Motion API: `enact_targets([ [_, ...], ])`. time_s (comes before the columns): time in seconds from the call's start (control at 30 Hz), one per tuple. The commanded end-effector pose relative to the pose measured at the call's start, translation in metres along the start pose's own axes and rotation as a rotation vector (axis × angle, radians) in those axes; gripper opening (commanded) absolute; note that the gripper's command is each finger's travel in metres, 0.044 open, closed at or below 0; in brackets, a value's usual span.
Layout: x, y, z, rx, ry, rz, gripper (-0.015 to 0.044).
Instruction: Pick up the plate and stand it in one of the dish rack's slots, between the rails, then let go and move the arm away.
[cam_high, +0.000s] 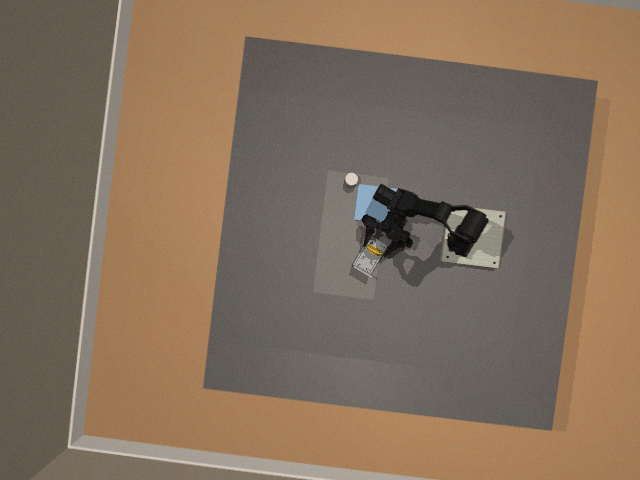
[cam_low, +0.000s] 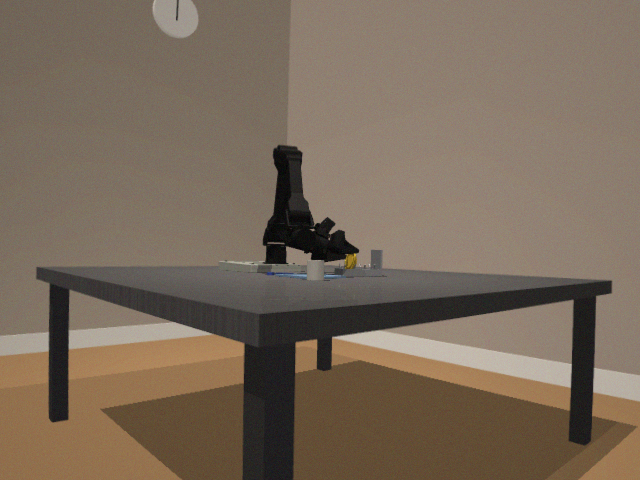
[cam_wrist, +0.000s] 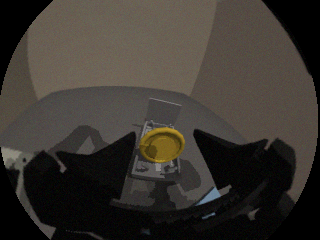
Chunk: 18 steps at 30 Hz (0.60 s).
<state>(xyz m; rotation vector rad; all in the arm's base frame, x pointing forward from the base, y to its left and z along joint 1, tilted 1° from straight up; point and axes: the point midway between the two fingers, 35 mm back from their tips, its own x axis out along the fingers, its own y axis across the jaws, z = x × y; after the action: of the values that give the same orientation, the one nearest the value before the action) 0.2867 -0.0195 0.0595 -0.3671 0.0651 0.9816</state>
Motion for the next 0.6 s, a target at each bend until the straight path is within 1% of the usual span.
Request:
enact_targets([
  [0.0,-0.011,-0.018,0.044,-0.019,-0.010,-0.013,0.0400],
  [0.07,-0.018,-0.023,0.073,-0.017,-0.015,-0.017,0.0400],
  [0.13,-0.023,-0.025,0.092,-0.017,-0.018,-0.020,0.0400],
  [0.37,-0.023,-0.030,0.093,-0.001,-0.004,-0.016,0.0400],
  [0.57,-0.026,-0.032,0.092,0.142,0.134,0.017,0.0400],
])
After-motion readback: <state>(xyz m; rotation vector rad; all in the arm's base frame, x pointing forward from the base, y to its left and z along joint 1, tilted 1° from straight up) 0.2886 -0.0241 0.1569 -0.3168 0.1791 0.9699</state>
